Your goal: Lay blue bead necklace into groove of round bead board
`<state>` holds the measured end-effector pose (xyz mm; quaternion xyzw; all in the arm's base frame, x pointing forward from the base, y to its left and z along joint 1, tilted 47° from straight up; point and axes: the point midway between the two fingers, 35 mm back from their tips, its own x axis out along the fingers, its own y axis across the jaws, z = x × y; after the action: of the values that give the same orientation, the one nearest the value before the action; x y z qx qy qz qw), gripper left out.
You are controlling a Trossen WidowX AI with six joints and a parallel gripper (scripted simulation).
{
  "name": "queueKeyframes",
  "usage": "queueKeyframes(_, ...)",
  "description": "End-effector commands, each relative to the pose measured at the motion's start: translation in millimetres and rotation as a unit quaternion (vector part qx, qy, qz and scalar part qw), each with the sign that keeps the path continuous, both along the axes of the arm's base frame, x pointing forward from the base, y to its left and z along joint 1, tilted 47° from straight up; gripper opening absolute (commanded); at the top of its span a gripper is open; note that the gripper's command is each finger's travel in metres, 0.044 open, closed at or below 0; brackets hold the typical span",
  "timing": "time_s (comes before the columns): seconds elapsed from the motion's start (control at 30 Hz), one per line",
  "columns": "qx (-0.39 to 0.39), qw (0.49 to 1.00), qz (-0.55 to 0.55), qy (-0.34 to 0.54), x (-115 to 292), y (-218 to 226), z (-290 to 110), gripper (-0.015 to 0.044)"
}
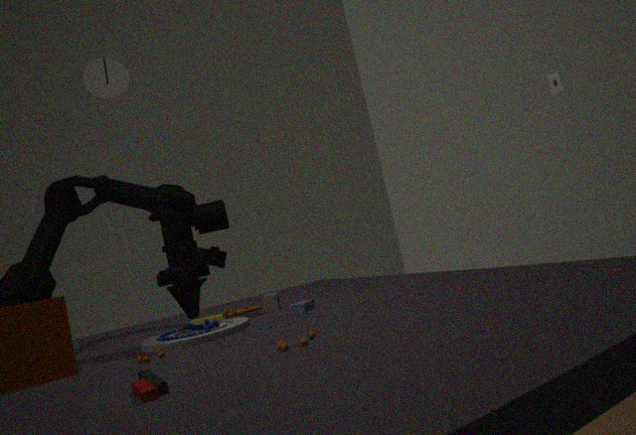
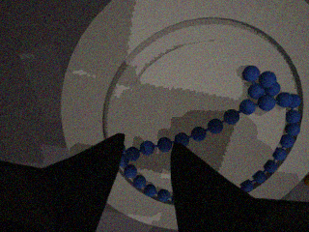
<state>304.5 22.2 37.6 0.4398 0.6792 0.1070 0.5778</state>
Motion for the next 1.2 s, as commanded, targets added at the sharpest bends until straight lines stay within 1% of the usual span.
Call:
queueKeyframes(0.0, -0.021, 0.939, 0.242, -0.244, 1.1, -35.8, -24.2, 0.012)
queueKeyframes(0.2, -0.025, 0.893, 0.315, -0.319, 0.2, -47.6, -31.6, 0.012)
queueKeyframes(0.43, -0.03, 0.825, 0.395, -0.403, -1.6, -60.6, -40.1, 0.012)
queueKeyframes(0.73, -0.034, 0.712, 0.489, -0.503, -4.6, -74.7, -49.3, 0.012)
queueKeyframes(0.9, -0.036, 0.64, 0.534, -0.552, -5.7, -79.3, -52.3, 0.012)
queueKeyframes(1.17, -0.037, 0.636, 0.535, -0.554, -5.8, -79.5, -52.4, 0.012)
